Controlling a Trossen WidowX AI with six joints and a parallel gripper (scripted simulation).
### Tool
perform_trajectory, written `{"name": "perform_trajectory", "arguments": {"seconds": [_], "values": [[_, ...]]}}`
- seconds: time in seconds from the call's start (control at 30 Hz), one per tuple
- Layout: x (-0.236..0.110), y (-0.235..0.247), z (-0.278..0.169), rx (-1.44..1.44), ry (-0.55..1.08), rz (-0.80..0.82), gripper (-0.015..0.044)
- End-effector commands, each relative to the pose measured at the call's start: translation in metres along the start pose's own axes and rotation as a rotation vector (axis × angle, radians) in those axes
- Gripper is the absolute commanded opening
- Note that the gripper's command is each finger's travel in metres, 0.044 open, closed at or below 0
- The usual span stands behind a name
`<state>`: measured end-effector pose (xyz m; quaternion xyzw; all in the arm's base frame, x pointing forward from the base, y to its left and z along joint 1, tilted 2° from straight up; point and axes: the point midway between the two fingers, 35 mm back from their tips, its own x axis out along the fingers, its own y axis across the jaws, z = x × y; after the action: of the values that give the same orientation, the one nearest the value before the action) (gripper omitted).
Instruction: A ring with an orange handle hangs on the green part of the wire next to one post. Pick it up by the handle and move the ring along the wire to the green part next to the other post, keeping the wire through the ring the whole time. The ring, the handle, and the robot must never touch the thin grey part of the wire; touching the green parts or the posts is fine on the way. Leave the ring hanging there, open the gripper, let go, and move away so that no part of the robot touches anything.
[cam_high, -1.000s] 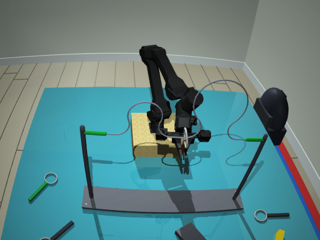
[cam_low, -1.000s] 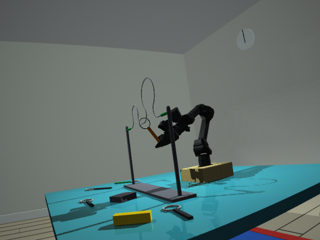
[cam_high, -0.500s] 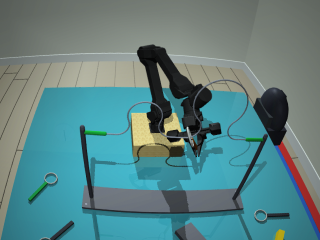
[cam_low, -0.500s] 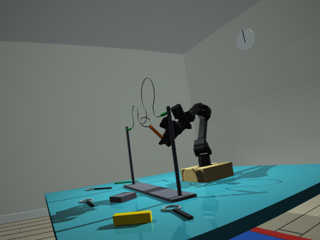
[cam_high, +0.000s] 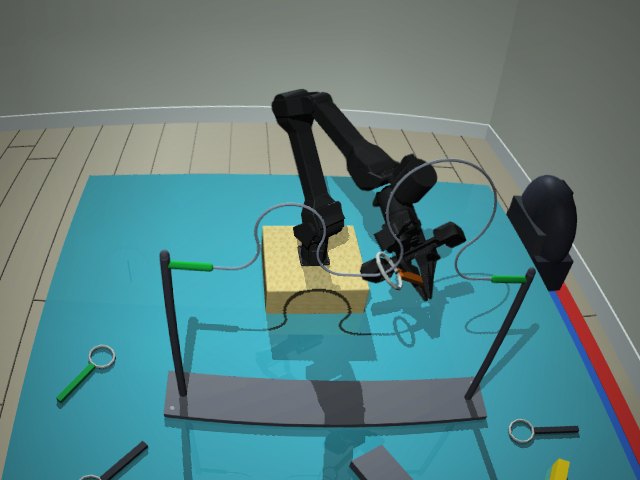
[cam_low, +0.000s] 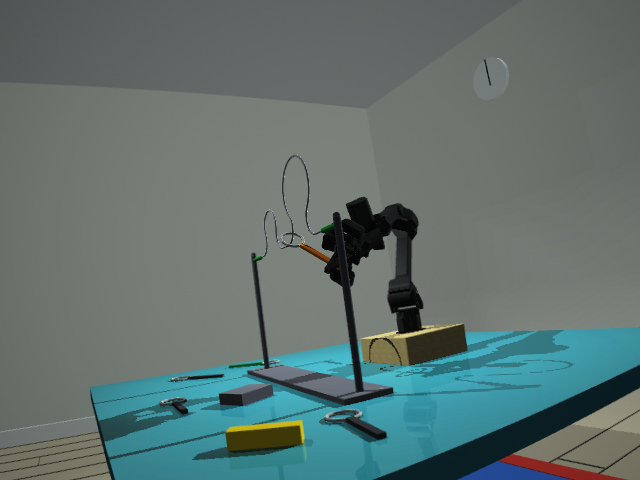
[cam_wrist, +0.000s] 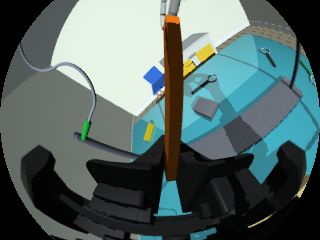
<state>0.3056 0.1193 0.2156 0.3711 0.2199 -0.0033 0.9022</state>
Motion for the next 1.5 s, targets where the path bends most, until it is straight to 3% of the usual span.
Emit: {"name": "perform_trajectory", "arguments": {"seconds": [0.0, 0.73, 1.47], "values": [[-0.003, 0.018, 0.002, 0.090, 0.010, 0.055, -0.0150], [-0.027, 0.090, 0.028, 0.552, 0.067, 0.312, -0.0150], [-0.058, 0.132, 0.074, 0.943, 0.116, 0.529, -0.0150]]}}
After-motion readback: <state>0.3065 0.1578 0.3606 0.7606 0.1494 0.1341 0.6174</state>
